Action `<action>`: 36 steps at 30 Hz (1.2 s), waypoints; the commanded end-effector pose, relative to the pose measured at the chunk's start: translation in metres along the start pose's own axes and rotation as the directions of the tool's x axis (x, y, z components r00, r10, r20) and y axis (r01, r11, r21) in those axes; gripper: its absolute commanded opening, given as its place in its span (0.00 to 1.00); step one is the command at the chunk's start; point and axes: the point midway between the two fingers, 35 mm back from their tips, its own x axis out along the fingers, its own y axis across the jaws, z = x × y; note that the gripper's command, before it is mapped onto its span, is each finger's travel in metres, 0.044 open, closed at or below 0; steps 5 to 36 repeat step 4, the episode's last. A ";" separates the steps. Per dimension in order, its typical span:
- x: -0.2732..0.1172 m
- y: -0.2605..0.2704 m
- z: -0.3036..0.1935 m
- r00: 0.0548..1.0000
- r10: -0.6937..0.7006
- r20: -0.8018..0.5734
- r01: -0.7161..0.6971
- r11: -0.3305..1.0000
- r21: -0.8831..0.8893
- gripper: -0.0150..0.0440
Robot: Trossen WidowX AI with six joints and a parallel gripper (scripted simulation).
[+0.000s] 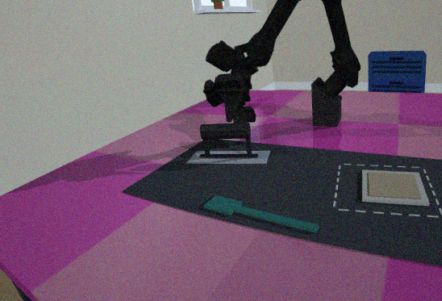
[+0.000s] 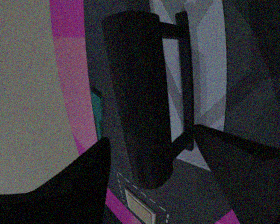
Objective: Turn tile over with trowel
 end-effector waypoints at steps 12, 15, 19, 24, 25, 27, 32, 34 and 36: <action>-0.019 0.005 -0.004 1.000 0.014 -0.008 -0.014 1.000 -0.013 0.76; -0.019 0.005 -0.004 1.000 0.014 -0.008 -0.014 1.000 -0.013 0.76; -0.019 0.005 -0.004 1.000 0.014 -0.008 -0.014 1.000 -0.013 0.76; -0.019 0.005 -0.004 1.000 0.014 -0.008 -0.014 1.000 -0.013 0.76; -0.019 0.005 -0.004 1.000 0.014 -0.008 -0.014 1.000 -0.013 0.76; -0.019 0.005 -0.004 1.000 0.014 -0.008 -0.014 1.000 -0.013 0.76; -0.019 0.005 -0.004 1.000 0.014 -0.008 -0.014 1.000 -0.013 0.76; -0.019 0.005 -0.004 1.000 0.014 -0.008 -0.014 1.000 -0.013 0.76; -0.019 0.005 -0.004 1.000 0.014 -0.008 -0.014 1.000 -0.013 0.76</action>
